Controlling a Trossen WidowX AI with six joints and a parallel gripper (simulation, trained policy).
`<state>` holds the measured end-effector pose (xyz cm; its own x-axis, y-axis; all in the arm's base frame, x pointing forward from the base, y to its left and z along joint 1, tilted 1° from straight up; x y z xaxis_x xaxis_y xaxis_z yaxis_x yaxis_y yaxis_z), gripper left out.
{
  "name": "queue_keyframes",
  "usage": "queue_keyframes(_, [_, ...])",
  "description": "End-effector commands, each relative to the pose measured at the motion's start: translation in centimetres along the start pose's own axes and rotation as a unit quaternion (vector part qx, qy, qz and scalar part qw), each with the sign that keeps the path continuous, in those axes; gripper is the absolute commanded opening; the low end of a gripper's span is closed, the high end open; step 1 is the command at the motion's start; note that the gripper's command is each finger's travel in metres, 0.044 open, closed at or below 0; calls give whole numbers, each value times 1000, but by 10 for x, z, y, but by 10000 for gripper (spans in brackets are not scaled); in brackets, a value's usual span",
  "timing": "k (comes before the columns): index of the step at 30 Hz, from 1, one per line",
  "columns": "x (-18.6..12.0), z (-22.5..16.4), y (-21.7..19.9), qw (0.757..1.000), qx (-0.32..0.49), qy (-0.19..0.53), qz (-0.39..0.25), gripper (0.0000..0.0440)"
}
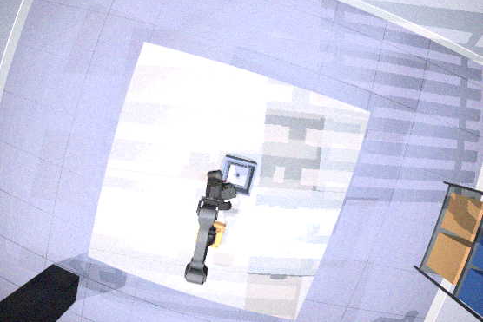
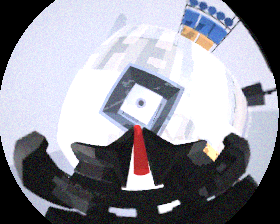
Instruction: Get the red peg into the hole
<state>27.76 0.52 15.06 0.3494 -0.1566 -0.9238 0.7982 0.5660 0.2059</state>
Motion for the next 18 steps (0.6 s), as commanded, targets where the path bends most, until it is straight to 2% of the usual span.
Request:
queue_keyframes(1, [10, 13, 0, 1000, 8, 0, -4, 0])
queue_keyframes(18, [47, 44, -5, 999, 39, 17, -20, 12])
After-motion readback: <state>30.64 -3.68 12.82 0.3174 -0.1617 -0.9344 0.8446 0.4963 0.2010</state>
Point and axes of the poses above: the point midway between the two fingers, 35 mm back from their tips, its own x axis out along the fingers, its own y axis across the jaws, z = x × y, the point moved 2 cm from there along -x, back along the fingers, and after that the axes turned 3 degrees about -x, right-handed, at the moved point
